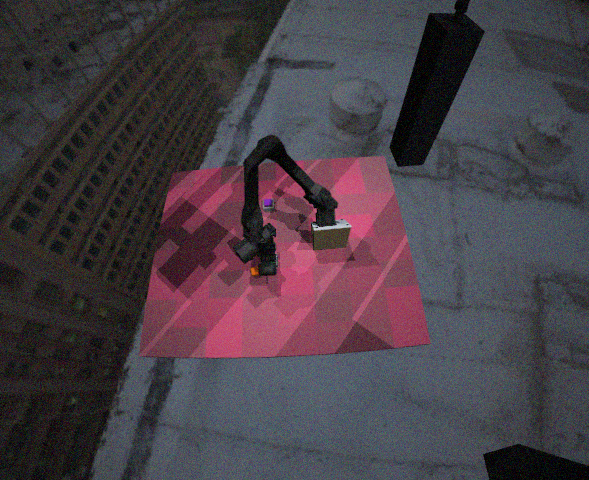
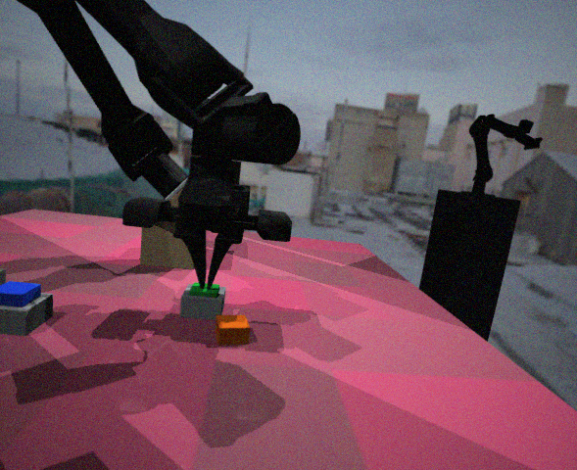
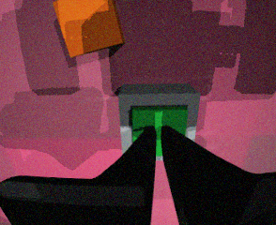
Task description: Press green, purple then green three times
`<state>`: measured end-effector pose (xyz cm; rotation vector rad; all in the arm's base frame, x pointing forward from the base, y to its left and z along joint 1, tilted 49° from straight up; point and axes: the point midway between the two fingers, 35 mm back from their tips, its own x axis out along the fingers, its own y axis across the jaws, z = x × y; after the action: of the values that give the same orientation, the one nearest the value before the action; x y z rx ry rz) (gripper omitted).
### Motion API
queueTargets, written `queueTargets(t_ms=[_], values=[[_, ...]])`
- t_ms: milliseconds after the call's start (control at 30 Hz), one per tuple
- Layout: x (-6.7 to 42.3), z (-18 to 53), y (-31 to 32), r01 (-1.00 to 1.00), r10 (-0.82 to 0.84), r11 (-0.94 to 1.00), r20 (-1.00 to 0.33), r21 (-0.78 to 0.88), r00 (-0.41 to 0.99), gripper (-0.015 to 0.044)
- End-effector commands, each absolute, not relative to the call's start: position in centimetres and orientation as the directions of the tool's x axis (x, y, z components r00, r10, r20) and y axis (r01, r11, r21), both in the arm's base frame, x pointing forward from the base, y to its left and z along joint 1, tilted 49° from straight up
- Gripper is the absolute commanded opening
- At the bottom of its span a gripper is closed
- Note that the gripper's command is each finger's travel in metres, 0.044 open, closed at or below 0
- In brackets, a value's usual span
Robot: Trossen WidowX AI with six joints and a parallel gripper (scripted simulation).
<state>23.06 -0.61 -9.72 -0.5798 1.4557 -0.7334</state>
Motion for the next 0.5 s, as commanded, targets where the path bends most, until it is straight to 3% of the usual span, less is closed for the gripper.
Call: queueTargets(t_ms=[0, 467], values=[[22.9, -9.8, -0.8, 0.084, -0.748, 0.659, -0.663, -0.748, -0.03, 0.002], [23.1, -8.2, 1.0, 0.086, -0.746, 0.661, -0.665, -0.745, -0.03, 0.002]])
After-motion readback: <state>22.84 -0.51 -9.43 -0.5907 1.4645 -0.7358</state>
